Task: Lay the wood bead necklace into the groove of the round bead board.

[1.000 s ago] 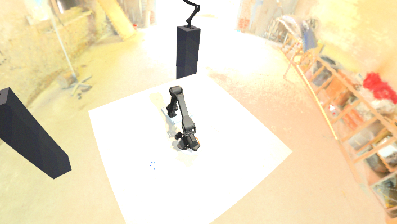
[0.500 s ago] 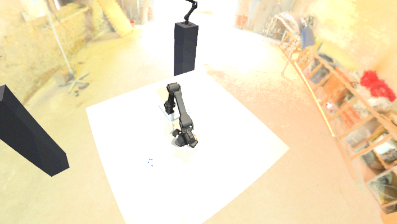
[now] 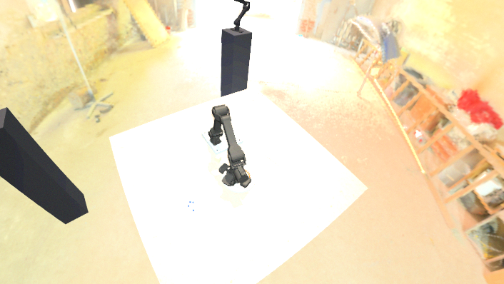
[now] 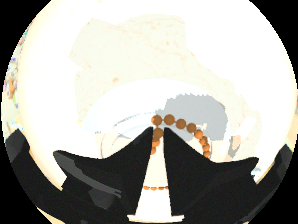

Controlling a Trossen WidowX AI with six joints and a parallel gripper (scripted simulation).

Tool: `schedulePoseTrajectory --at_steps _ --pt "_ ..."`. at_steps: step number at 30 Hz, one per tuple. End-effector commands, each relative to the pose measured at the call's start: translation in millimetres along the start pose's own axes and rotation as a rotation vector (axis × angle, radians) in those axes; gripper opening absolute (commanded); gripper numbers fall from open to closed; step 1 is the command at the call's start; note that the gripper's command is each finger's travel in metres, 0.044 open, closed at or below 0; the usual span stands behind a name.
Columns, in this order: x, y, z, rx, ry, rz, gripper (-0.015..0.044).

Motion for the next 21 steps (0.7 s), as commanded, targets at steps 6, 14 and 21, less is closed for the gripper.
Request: schedulePoseTrajectory --at_steps 6,14,21 --pt "0.1 -0.3 0.1 0.0 0.0 0.0 0.0" --pt "0.1 -0.3 0.1 0.0 0.0 0.0 0.0" --pt "-0.1 -2.2 -0.1 0.0 0.002 0.001 0.0"
Point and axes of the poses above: the point midway between the two fingers, 35 mm back from their tips, its own y axis out along the fingers, its own z axis across the jaws, x = y × z, the point moved 10 cm from there along -y, back along the fingers, and after that the axes turned 1 degree about y, right-handed, at the moved point
